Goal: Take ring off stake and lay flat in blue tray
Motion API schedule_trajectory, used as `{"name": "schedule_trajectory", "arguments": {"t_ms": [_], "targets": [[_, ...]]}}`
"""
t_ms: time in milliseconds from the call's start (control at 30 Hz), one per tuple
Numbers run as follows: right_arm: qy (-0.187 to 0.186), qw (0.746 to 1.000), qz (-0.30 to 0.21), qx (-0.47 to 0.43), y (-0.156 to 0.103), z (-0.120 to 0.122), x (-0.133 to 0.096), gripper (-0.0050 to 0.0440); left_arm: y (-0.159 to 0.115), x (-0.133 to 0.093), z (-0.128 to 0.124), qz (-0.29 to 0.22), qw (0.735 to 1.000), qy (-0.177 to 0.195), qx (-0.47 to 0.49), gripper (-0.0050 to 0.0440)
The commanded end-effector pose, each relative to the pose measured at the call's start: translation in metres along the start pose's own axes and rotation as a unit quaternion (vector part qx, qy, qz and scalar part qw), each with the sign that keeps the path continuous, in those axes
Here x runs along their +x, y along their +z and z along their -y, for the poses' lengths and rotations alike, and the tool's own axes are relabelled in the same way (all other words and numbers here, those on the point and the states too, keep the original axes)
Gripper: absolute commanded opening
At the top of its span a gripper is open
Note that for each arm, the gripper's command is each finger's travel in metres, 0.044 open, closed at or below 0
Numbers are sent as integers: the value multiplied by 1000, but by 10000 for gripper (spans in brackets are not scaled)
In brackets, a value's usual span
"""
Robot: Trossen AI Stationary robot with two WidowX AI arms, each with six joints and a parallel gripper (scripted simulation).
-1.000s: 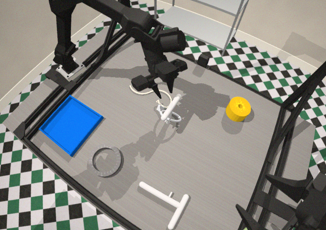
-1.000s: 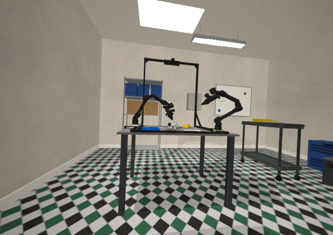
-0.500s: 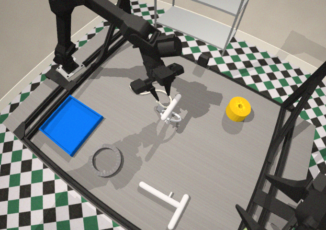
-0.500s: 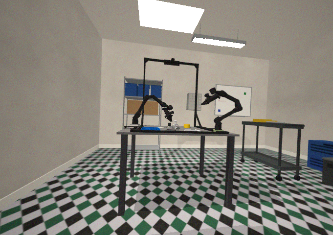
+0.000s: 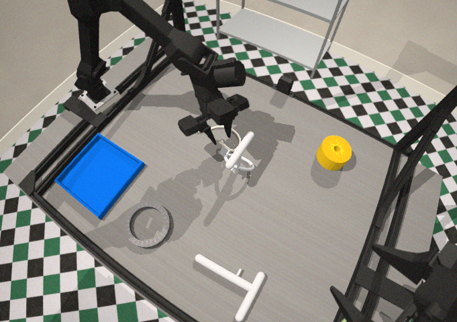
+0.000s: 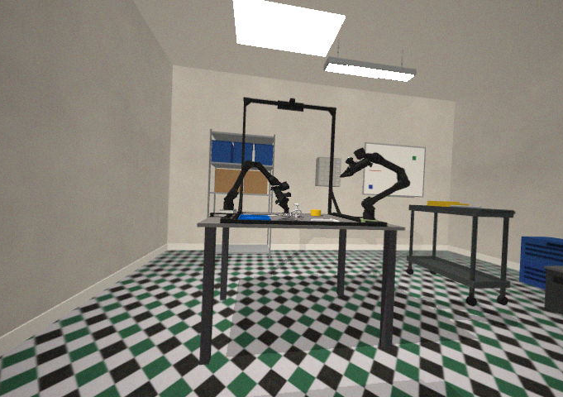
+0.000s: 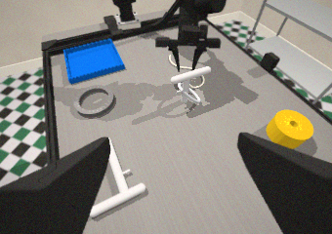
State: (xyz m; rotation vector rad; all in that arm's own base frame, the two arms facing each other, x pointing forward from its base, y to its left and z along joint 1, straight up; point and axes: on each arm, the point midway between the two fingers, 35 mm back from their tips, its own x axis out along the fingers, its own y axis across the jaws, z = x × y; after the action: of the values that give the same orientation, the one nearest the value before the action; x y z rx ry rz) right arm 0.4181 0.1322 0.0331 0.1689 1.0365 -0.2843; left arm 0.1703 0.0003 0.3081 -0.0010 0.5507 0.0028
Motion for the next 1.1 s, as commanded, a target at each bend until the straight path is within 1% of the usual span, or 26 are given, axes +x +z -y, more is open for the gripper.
{"name": "schedule_trajectory", "arguments": {"t_ms": [0, 800, 1067], "targets": [[-3, 1000, -1, 0, -1, 1, 6, 200, -1, 0, 0, -2, 1000, -1, 1, 400], [-3, 1000, -1, 0, -2, 2, 42, 200, -1, 0, 0, -2, 1000, -1, 1, 400], [-3, 1000, -1, 0, -2, 2, 43, 200, -1, 0, 0, -2, 1000, -1, 1, 400]]}}
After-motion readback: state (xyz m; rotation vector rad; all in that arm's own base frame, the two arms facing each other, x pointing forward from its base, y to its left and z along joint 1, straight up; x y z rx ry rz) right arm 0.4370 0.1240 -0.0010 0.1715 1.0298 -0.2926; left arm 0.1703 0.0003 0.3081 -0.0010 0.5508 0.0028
